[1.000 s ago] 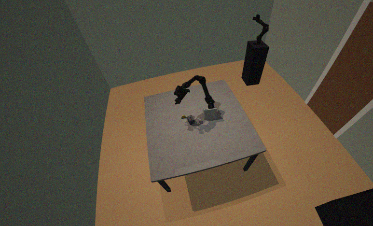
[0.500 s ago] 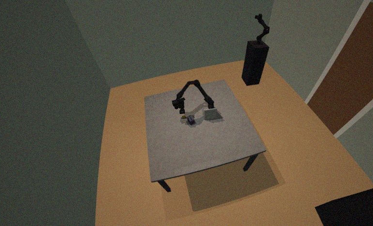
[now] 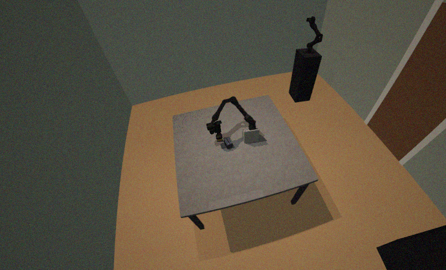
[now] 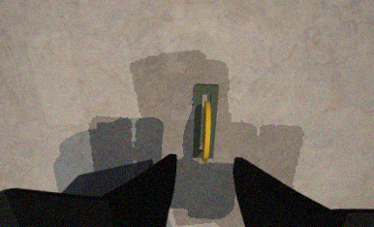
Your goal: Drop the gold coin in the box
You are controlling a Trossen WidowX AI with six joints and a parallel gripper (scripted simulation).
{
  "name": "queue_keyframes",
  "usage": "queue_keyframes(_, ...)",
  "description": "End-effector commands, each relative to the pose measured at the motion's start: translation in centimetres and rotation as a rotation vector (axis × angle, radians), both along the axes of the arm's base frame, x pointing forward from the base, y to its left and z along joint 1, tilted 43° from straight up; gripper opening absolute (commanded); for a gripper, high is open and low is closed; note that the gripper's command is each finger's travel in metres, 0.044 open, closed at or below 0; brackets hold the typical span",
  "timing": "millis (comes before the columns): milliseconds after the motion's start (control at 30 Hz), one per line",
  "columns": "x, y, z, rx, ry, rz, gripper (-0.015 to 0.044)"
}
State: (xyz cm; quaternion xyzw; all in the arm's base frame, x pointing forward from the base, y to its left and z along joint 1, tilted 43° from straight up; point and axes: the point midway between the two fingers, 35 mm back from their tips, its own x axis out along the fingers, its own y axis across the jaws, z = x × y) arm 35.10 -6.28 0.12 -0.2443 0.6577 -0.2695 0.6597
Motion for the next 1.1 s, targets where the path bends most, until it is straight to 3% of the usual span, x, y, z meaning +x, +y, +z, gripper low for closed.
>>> queue_keyframes(0, 0.1, -0.7, -0.6, -0.004, -0.003, 0.008, 0.0161)
queue_keyframes(1067, 0.0, -4.1, -4.1, -0.006, -0.003, 0.008, 0.0161)
